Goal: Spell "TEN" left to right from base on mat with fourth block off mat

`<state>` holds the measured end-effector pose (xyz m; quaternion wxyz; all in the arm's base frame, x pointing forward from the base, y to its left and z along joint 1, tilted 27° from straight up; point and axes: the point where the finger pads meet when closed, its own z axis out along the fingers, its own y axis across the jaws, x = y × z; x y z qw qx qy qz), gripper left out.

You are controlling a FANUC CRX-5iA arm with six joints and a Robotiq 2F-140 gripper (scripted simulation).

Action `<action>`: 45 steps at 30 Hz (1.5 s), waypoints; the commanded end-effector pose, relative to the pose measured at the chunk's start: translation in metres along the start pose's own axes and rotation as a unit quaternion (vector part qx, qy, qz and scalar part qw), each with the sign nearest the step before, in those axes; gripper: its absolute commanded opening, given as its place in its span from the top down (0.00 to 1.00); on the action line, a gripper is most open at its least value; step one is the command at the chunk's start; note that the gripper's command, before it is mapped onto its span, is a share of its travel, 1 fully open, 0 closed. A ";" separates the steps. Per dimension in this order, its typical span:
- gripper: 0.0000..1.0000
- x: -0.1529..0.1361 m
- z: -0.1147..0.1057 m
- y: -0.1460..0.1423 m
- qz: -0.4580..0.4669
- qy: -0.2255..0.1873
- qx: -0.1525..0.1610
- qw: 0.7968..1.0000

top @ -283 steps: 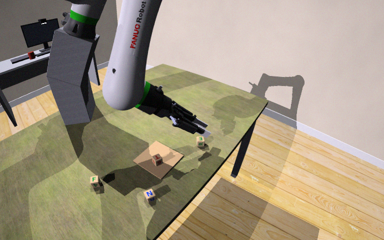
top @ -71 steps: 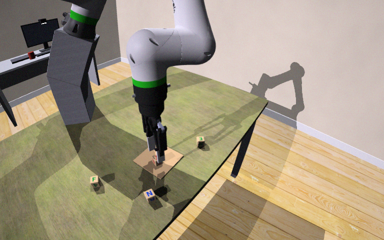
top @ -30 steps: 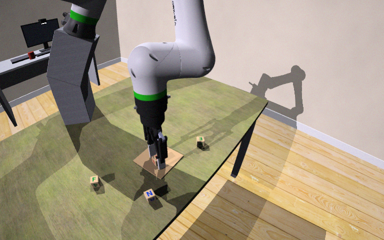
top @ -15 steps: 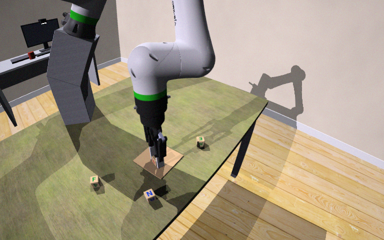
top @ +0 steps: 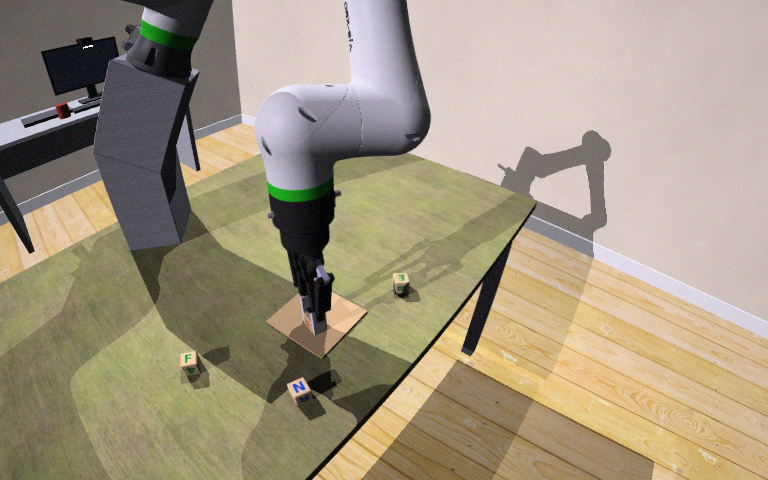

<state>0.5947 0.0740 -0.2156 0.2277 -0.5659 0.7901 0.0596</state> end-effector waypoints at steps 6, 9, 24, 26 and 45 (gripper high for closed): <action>0.84 0.000 0.000 0.000 0.000 0.000 0.000 1.000; 0.84 0.000 0.000 0.000 0.000 0.000 0.000 1.000; 0.84 0.000 0.000 0.000 0.000 0.000 0.000 1.000; 0.84 0.000 0.000 0.000 0.000 0.000 0.000 1.000; 0.84 0.000 -0.090 0.000 0.000 0.000 0.000 1.000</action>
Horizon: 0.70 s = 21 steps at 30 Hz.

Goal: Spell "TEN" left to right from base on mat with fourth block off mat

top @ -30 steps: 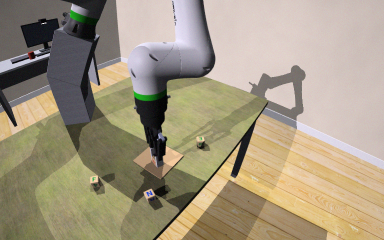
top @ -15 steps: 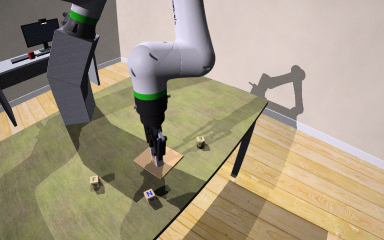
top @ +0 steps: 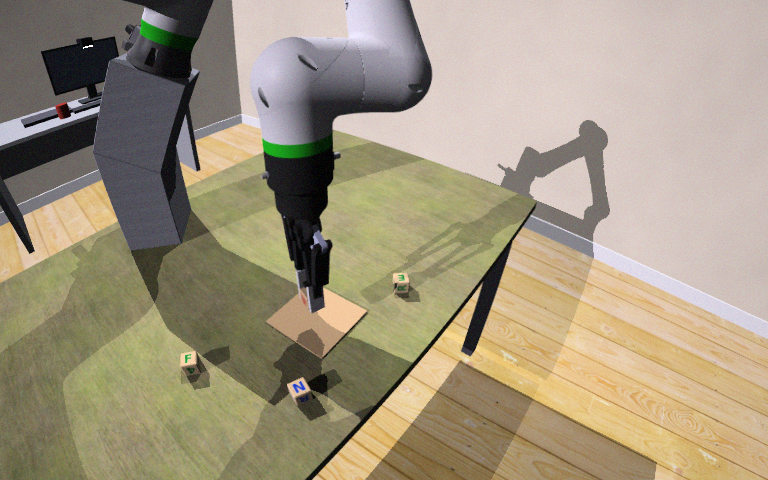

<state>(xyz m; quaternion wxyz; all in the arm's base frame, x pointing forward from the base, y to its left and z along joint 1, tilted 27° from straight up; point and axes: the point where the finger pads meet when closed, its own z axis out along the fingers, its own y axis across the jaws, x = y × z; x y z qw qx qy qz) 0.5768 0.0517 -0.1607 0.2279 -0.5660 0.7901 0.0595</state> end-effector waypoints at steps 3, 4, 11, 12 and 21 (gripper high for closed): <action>0.84 0.000 -0.037 0.000 0.000 0.000 0.000 1.000; 0.84 0.000 -0.037 0.000 0.000 0.000 0.000 1.000; 0.84 0.000 -0.038 0.000 0.000 0.000 0.000 1.000; 0.84 0.000 -0.038 0.000 0.000 0.000 0.000 1.000; 0.84 -0.038 -0.038 0.019 -0.090 0.001 0.000 0.996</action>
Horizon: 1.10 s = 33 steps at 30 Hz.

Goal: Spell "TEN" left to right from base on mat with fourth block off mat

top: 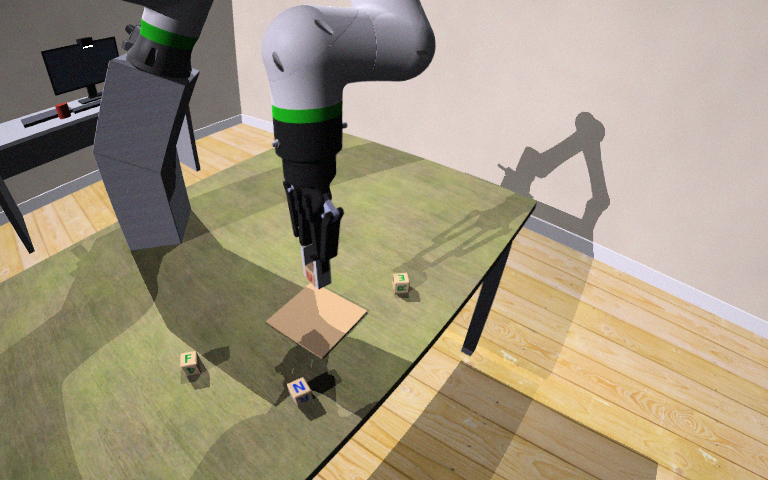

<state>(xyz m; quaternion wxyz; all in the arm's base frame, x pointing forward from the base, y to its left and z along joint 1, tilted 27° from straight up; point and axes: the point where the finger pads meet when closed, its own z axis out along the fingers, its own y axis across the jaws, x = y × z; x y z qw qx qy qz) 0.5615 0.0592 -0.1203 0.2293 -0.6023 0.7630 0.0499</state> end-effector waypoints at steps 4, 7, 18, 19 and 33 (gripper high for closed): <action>0.84 -0.040 -0.001 0.017 -0.094 0.000 0.002 0.996; 0.84 -0.041 -0.001 0.017 -0.095 0.000 0.002 0.995; 0.84 -0.041 -0.001 0.017 -0.095 0.000 0.002 0.995; 0.84 -0.041 0.000 0.017 -0.095 0.000 0.002 0.995; 0.84 -0.041 0.042 0.017 -0.095 0.000 0.001 0.995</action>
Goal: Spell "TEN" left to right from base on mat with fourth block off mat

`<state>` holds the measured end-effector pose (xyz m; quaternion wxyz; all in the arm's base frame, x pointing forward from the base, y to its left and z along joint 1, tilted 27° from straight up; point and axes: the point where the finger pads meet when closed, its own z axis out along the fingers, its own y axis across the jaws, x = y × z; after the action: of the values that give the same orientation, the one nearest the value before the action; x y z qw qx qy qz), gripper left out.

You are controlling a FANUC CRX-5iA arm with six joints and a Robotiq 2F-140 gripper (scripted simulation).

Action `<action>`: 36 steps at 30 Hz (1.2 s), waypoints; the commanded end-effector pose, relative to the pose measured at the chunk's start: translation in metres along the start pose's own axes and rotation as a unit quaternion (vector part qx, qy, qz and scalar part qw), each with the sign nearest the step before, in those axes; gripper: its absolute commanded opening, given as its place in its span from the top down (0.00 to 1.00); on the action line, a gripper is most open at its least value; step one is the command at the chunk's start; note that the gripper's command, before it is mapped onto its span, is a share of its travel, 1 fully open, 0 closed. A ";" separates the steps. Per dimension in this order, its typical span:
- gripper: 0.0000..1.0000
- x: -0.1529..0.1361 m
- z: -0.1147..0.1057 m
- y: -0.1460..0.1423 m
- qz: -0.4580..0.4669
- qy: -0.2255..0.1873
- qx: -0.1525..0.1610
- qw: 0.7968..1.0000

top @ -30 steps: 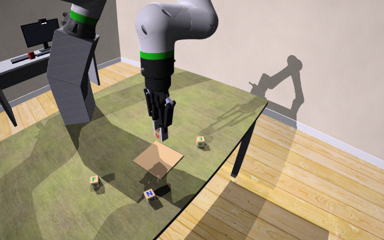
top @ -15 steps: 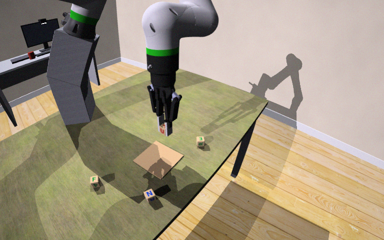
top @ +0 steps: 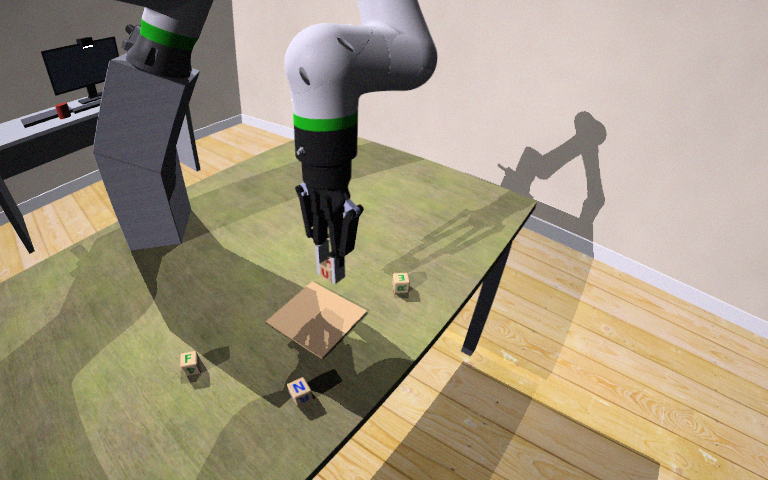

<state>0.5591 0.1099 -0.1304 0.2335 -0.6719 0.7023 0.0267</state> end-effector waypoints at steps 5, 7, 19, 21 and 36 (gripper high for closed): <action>0.84 0.000 0.031 -0.001 0.000 0.000 0.000 1.000; 0.84 0.000 0.040 -0.001 0.000 0.000 0.000 1.000; 0.84 0.000 0.068 -0.001 0.000 0.000 0.000 1.000; 0.84 0.000 0.069 -0.001 0.000 0.000 0.000 1.000; 0.84 0.000 0.069 -0.001 0.000 0.000 0.000 1.000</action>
<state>0.5798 0.1343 -0.1916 0.2338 -0.6720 0.7022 0.0268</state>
